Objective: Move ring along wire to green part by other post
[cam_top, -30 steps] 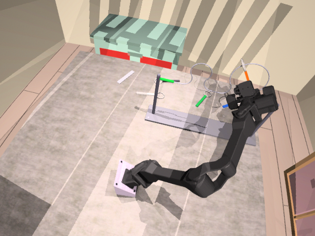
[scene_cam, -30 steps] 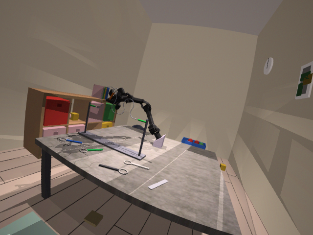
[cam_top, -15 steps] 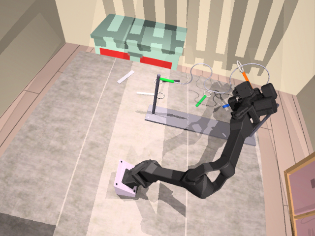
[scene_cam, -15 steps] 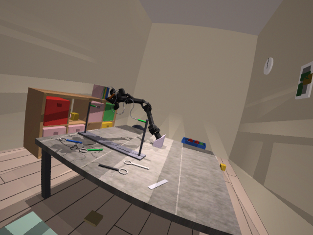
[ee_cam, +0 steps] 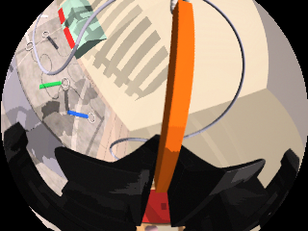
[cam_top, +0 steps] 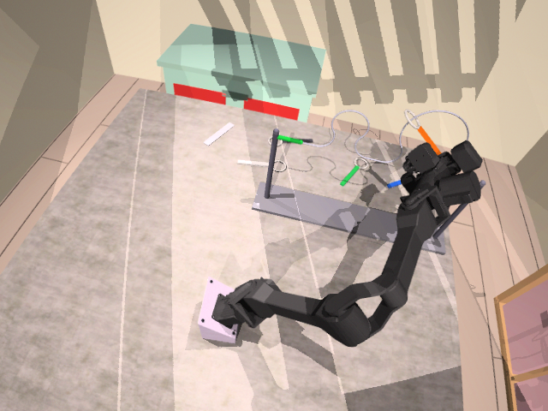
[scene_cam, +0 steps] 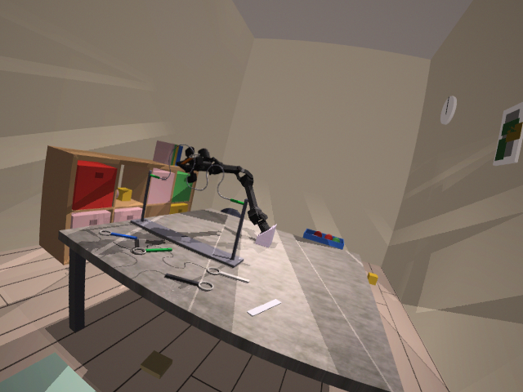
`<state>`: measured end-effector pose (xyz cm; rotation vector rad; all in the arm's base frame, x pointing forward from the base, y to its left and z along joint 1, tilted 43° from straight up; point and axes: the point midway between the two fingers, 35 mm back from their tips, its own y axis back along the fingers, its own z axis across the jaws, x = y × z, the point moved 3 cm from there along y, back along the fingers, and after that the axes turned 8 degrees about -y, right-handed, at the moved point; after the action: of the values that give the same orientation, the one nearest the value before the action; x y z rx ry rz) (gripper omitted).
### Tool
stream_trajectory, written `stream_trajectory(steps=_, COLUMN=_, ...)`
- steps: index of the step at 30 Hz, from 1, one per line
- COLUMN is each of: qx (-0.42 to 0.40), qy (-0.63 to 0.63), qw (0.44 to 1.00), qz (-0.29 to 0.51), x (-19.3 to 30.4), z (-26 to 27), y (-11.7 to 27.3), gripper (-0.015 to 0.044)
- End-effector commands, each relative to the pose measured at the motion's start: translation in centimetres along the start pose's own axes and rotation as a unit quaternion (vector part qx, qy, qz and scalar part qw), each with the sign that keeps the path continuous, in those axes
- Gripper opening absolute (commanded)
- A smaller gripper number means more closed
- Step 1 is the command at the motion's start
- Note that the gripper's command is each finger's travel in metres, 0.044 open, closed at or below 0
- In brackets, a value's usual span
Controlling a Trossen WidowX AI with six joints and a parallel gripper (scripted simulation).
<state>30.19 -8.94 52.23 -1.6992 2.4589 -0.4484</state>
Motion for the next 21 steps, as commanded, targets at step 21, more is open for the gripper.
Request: stream_trajectory(steps=21, qx=0.061, qy=0.137, qw=0.988, qz=-0.028, x=-0.11, z=-0.8, y=-0.01, gripper=-0.015)
